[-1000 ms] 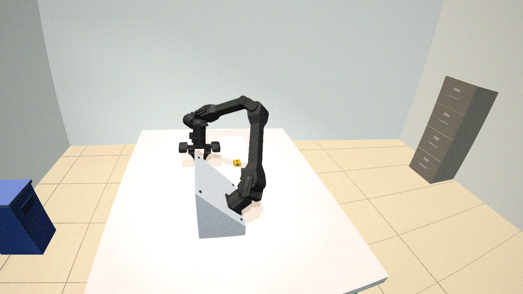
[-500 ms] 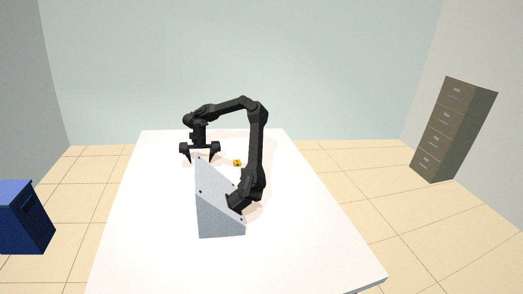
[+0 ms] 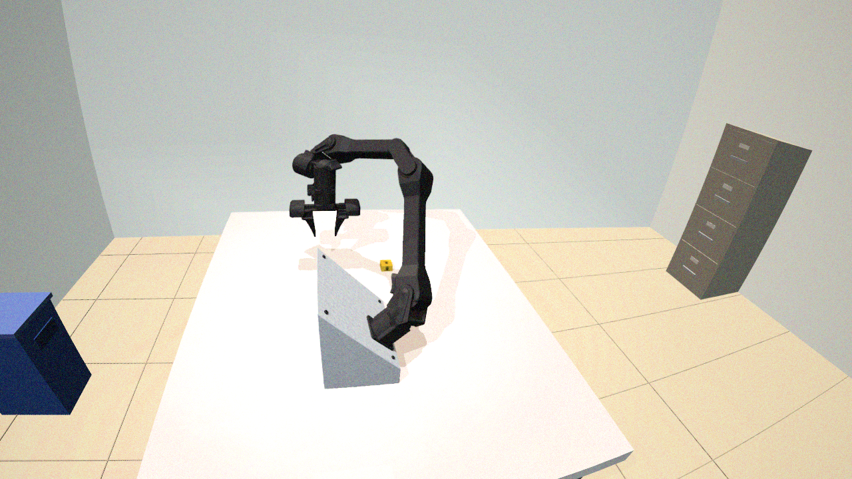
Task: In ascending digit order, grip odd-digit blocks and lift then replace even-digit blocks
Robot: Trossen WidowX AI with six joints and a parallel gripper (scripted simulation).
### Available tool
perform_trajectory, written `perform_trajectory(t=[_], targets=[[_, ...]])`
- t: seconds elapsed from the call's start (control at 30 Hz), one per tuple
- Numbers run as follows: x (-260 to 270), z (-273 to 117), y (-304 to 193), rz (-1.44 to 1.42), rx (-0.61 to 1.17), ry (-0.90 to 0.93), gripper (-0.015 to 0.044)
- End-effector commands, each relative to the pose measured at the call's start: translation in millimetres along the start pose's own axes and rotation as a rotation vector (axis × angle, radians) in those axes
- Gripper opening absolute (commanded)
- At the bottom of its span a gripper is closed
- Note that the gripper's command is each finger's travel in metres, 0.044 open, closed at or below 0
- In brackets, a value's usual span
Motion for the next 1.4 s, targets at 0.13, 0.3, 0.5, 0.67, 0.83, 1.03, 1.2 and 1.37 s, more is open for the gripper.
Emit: perform_trajectory(t=[0.13,0.3,0.5,0.67,0.83,1.03,1.2,1.37], targets=[[0,-22,-2,0.005,-0.008,0.009,0.012],[-2,-22,-1,0.005,-0.008,0.01,0.012],[-85,-26,6,-0.009,-0.002,0.021,0.012],[-161,-21,0,0.0,-0.006,0.004,0.012],[-171,-20,-1,0.002,-0.007,-0.001,0.012],[-170,5,1,0.003,-0.007,0.001,0.0199],[-172,61,-1,0.004,-0.008,-0.004,0.033],[-172,61,-1,0.004,-0.008,-0.004,0.04]])
Point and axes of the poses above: the point midway between the two fingers, 35 mm back from their tips, its own z axis out along the fingers, its own x axis across the jaws, y = z × x, the point moved 6 cm from there along -z, back along the fingers, and after that the axes turned 8 degrees about z, right-handed, at the moved point
